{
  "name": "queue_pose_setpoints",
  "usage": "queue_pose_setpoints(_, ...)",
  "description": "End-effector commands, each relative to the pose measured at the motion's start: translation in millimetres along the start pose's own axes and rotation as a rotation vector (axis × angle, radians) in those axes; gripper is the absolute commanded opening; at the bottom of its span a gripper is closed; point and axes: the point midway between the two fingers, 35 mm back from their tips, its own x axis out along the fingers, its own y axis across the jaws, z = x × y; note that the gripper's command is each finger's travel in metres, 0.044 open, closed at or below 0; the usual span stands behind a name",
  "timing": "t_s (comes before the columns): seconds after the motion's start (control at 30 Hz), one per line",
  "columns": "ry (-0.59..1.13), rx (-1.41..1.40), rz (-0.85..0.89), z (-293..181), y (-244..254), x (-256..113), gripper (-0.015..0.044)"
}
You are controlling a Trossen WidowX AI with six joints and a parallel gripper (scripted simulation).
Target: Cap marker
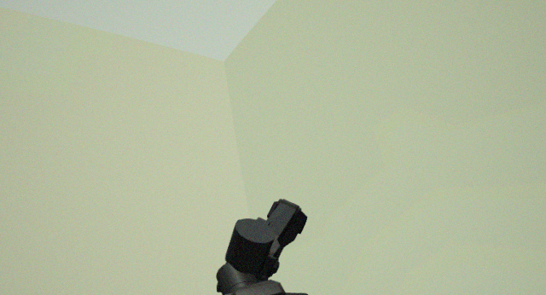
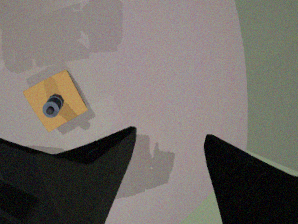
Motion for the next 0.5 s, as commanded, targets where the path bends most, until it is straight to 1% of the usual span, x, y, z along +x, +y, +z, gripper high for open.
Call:
queue_pose_setpoints(0.0, 0.056, 0.476, 0.21, 51, 55, -6, 0.0239)
queue_pose_setpoints(0.23, 0.188, 0.83, 0.343, 84, 101, -18, 0.0239)
queue_pose_setpoints(0.47, 0.38, 1.168, 0.429, 111, 149, -39, 0.0239)
